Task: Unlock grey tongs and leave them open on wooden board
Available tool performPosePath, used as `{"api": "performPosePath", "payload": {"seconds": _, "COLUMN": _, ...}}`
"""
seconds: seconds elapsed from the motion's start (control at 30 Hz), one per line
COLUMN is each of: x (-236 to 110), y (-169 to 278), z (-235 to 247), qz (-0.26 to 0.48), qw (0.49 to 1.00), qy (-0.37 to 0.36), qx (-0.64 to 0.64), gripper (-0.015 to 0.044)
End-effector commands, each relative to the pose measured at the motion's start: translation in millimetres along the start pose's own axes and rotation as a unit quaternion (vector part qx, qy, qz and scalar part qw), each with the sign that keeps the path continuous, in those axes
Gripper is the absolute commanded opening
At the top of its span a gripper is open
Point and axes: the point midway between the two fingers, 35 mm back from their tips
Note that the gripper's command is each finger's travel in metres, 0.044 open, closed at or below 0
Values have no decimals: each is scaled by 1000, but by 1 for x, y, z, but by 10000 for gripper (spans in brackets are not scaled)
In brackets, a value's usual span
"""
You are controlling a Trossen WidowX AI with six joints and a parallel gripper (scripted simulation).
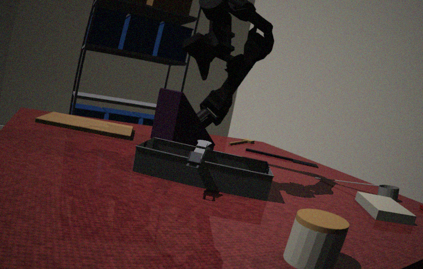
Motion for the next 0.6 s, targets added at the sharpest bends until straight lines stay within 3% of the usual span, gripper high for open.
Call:
{"api": "performPosePath", "payload": {"seconds": 0.0, "x": 1, "y": 0, "z": 0, "qz": -3, "qw": 1000, "qy": 0, "qx": -9, "gripper": 374}}
{"api": "performPosePath", "payload": {"seconds": 0.13, "x": 17, "y": 3, "z": 2, "qz": -43, "qw": 990, "qy": 9, "qx": -131, "gripper": 269}}
{"api": "performPosePath", "payload": {"seconds": 0.27, "x": 43, "y": 7, "z": 4, "qz": -106, "qw": 934, "qy": 40, "qx": -339, "gripper": 260}}
{"api": "performPosePath", "payload": {"seconds": 0.4, "x": 69, "y": 10, "z": 4, "qz": -158, "qw": 825, "qy": 94, "qx": -534, "gripper": 260}}
{"api": "performPosePath", "payload": {"seconds": 0.57, "x": 101, "y": 13, "z": 3, "qz": -196, "qw": 626, "qy": 185, "qx": -732, "gripper": 260}}
Point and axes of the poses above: the point midway between the two fingers, 35 mm back from their tips, its own x axis out along the fingers, its own z axis across the jaws, y = z × x, and after that the axes turned 10 degrees about -x, right-handed
